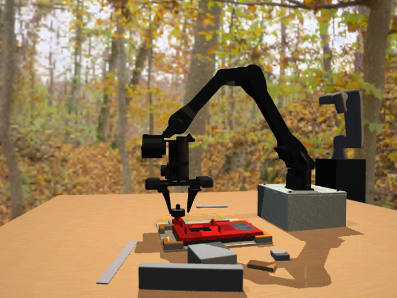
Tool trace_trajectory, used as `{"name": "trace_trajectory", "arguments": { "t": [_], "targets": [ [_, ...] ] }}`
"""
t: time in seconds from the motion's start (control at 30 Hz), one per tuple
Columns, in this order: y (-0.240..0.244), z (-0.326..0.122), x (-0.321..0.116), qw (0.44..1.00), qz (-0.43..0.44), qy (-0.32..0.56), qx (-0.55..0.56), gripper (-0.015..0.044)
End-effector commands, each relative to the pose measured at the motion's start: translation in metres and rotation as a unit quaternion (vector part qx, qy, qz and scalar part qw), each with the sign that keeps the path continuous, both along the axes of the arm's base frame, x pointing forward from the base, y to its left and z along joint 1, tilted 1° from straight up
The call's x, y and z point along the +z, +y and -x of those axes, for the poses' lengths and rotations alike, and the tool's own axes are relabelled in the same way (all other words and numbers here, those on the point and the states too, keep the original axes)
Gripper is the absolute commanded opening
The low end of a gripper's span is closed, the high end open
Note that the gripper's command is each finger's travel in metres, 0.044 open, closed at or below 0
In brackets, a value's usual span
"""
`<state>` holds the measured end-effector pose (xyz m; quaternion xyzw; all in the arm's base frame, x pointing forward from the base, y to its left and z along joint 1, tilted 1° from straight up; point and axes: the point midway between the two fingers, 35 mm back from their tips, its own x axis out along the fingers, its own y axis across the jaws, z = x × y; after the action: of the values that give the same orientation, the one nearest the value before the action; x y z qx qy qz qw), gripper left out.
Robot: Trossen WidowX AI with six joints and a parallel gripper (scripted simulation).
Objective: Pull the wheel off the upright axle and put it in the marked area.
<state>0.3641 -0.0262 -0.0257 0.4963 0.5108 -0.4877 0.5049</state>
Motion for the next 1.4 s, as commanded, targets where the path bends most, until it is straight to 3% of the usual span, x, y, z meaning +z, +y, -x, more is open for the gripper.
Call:
{"name": "trace_trajectory", "arguments": {
  "t": [0.0,0.23,0.47,1.37],
  "targets": [
    [0.0,0.0,0.001,1.0,0.0,-0.001,0.0,0.0213],
    [0.0,0.0,0.001,1.0,0.0,-0.001,0.0,0.0167],
    [0.0,0.0,0.002,1.0,0.0,-0.001,0.0,0.0],
    [0.0,0.0,0.011,1.0,0.001,-0.003,0.0,0.0]
  ]
}}
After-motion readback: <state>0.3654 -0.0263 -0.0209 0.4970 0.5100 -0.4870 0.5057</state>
